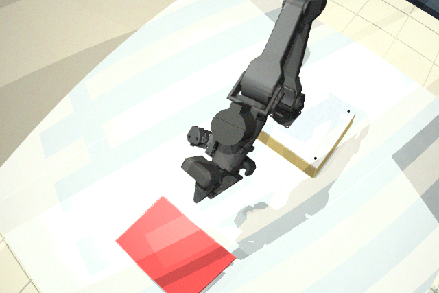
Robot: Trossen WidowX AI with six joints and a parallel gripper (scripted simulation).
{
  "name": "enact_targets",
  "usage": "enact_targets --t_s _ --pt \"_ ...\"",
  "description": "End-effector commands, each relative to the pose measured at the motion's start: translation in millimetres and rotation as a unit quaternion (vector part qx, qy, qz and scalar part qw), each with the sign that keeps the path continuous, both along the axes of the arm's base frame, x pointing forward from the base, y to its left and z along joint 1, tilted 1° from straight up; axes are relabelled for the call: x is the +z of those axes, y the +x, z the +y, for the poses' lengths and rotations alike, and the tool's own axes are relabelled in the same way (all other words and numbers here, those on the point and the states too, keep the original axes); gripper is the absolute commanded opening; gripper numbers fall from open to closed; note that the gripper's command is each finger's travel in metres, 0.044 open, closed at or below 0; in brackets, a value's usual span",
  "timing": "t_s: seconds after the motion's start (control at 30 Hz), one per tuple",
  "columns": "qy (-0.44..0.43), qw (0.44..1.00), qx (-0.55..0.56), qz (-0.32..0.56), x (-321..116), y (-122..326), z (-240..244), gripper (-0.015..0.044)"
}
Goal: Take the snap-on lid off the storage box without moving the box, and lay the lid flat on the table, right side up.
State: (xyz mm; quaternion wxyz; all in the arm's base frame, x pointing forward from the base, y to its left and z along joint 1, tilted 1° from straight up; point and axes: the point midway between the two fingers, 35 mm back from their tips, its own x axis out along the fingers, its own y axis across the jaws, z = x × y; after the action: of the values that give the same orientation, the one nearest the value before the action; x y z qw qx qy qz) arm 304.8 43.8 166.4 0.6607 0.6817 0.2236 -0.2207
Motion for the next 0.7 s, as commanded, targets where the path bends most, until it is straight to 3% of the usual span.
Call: enact_targets --t_s 0.0,0.3,0.5,0.67 --pt "-0.008 1.000 0.000 0.012 -9 -4 1 0.0235" --pt "-0.008 1.000 0.000 0.012 -11 -3 1 0.0235" --pt "-0.008 1.000 0.000 0.012 -72 -1 1 0.0235" --pt "-0.008 1.000 0.000 0.012 -74 -1 1 0.0235"
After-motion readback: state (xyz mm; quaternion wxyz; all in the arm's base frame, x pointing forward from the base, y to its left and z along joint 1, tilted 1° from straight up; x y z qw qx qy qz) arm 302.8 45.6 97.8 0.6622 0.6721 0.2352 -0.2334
